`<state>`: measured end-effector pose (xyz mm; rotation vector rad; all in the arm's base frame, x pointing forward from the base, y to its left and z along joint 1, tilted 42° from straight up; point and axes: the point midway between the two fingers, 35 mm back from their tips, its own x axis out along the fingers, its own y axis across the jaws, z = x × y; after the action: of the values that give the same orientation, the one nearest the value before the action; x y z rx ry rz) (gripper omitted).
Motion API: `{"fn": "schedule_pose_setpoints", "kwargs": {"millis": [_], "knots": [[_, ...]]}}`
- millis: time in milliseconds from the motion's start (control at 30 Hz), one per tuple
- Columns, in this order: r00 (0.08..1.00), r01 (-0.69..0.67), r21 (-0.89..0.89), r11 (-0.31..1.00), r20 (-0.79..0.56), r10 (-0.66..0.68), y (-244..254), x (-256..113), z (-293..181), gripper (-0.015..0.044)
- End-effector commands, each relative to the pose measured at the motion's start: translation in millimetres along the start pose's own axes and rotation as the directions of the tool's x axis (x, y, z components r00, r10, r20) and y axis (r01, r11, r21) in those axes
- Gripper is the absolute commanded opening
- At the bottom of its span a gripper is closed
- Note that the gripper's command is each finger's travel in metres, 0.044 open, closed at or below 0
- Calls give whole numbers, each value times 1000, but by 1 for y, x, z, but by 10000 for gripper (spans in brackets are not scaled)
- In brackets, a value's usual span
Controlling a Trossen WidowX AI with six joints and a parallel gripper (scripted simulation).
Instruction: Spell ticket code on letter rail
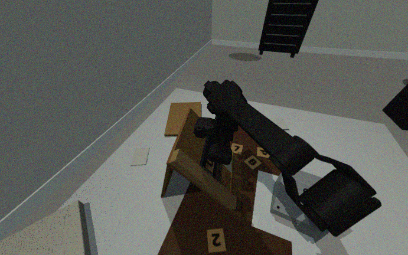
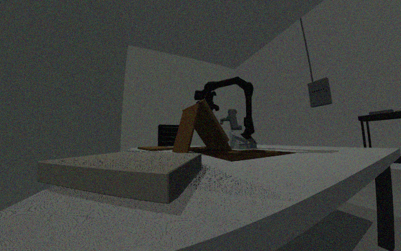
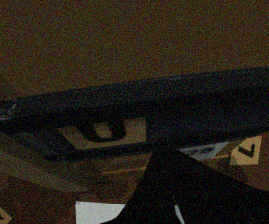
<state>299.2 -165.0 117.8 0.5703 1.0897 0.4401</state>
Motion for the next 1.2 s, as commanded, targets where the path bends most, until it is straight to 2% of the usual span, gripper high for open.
{"fn": "schedule_pose_setpoints", "kwargs": {"millis": [0,1167], "knots": [[1000,1,6,1000,-1,-1,-1,2,2,0],[1000,0,5,1000,0,0,-1,15,13,0]]}}
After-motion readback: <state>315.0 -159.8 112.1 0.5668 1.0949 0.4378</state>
